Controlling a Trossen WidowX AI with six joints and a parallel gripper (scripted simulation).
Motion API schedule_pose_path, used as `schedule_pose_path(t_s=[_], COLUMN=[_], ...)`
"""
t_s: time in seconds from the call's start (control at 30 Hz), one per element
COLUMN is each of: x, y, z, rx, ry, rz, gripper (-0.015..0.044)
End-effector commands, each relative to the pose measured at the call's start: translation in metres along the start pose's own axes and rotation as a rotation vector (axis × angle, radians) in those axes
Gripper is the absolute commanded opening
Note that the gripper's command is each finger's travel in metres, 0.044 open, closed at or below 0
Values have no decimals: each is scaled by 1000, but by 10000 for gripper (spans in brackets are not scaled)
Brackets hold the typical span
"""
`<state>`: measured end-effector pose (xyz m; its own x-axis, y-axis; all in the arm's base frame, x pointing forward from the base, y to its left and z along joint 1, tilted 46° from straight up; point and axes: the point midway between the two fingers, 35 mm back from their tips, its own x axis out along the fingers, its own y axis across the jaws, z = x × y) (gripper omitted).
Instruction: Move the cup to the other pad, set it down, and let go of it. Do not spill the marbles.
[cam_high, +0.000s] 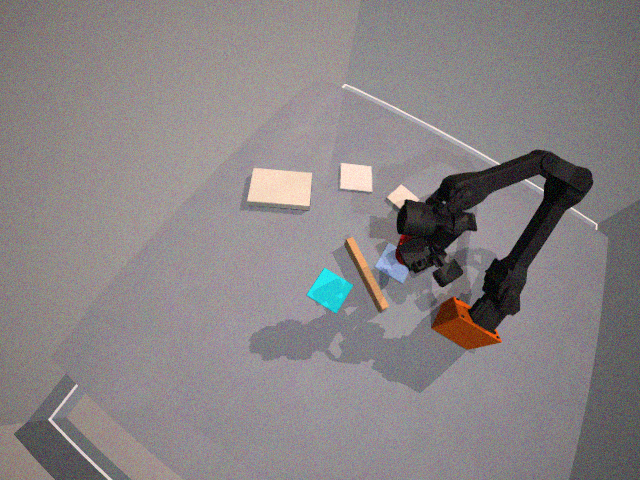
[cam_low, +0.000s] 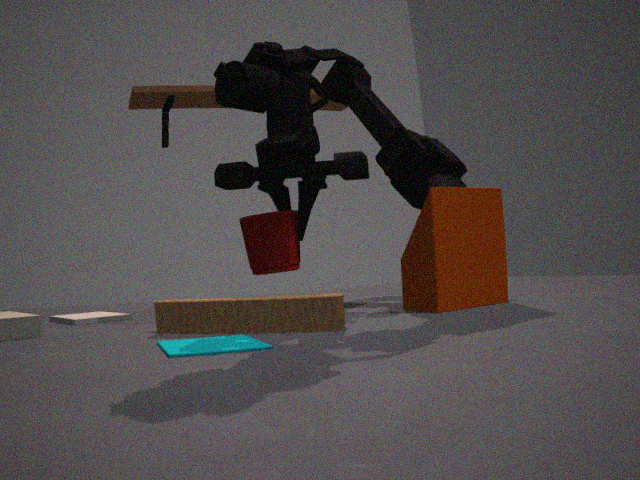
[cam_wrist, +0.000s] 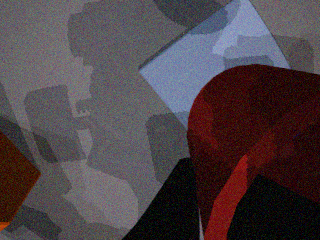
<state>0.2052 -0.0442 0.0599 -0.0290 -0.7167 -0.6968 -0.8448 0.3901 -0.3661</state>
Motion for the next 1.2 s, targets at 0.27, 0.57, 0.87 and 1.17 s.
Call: schedule_pose_path(t_s=[0.27,0.57,0.87,1.17], x=[-1,-1,-1,-1], y=[0,0,-1,-3], z=[0,0,12,27], rx=[1,1,3,6], ry=[-1,-1,-4,-7], rz=[-1,-1,0,1], gripper=[0,0,0,0])
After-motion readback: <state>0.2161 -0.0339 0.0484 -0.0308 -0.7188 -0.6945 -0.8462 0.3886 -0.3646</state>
